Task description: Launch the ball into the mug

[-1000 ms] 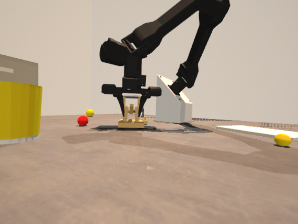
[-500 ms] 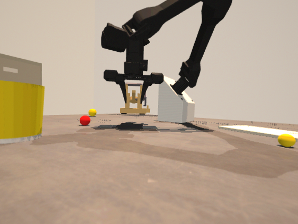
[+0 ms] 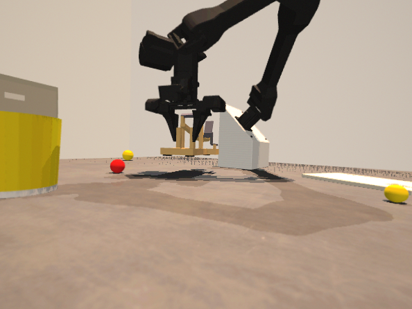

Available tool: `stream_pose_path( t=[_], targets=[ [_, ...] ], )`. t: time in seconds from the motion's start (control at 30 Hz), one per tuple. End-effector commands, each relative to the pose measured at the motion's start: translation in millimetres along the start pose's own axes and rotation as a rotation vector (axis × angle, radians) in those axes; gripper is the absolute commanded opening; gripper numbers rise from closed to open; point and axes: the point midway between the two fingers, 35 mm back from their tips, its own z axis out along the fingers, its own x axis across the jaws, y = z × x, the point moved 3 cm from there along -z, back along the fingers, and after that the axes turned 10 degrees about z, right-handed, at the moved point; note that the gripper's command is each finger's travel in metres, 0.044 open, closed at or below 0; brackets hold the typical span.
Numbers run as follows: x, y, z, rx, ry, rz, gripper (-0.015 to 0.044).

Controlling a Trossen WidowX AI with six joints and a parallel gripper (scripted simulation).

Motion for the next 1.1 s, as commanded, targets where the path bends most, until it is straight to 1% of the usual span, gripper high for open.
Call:
stream_pose_path(
  t=[0.0,0.27,0.53,1.07],
  targets=[
    [-3.4,2.2,-1.9,-0.005,-0.006,0.118,0.0],
    [-16.8,5.7,-1.1,-0.005,-0.006,0.361,0.0],
    [-19.7,5.7,1.1,-0.005,-0.006,0.366,0.0],
    [-20.7,6.6,27.5,-0.006,-0.006,0.367,0.0]
  ],
)
